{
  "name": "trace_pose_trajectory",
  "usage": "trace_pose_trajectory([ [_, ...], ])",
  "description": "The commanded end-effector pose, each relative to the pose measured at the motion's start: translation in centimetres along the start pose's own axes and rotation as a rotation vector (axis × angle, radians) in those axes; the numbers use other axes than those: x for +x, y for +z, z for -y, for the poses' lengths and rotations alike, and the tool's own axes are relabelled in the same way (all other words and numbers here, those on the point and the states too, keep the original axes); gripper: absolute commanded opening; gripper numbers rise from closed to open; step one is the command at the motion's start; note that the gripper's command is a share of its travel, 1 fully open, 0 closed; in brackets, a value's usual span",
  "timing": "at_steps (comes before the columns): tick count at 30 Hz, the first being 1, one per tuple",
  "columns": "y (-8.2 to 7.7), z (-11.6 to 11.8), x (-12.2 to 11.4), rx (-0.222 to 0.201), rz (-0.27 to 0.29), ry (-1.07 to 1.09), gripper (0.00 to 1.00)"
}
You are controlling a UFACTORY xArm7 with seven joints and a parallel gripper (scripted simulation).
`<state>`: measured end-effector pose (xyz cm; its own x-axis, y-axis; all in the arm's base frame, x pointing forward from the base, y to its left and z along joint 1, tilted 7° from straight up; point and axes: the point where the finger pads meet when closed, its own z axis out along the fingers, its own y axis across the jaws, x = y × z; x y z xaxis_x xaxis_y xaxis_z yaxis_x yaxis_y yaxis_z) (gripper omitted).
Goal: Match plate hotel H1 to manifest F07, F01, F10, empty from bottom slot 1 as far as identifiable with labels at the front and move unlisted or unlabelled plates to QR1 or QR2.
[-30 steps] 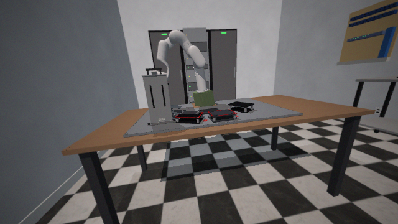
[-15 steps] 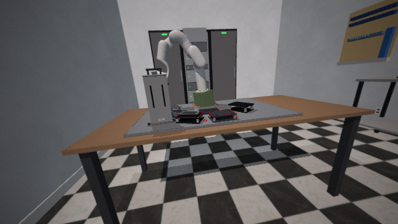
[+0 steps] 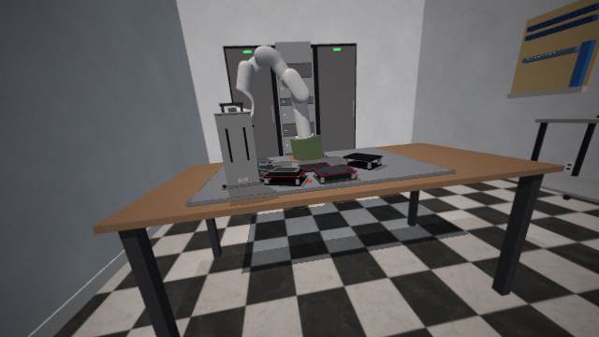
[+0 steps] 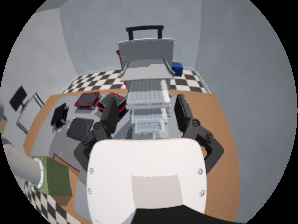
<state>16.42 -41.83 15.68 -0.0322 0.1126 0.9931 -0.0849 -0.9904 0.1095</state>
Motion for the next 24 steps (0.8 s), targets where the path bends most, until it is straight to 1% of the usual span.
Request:
trace_pose_trajectory([
  [1, -0.8, -0.1, 0.1, 0.000, 0.000, -0.003, 1.00],
  [6, -2.2, -0.1, 0.1, 0.000, 0.000, -0.003, 1.00],
  [7, -2.3, -0.1, 0.1, 0.000, 0.000, -0.003, 1.00],
  [12, -2.3, -0.1, -1.0, 0.000, 0.000, -0.003, 1.00],
  [14, -2.3, -0.1, -1.0, 0.000, 0.000, -0.003, 1.00],
  [24, -2.3, -0.1, -3.6, 0.000, 0.000, -0.003, 1.00],
])
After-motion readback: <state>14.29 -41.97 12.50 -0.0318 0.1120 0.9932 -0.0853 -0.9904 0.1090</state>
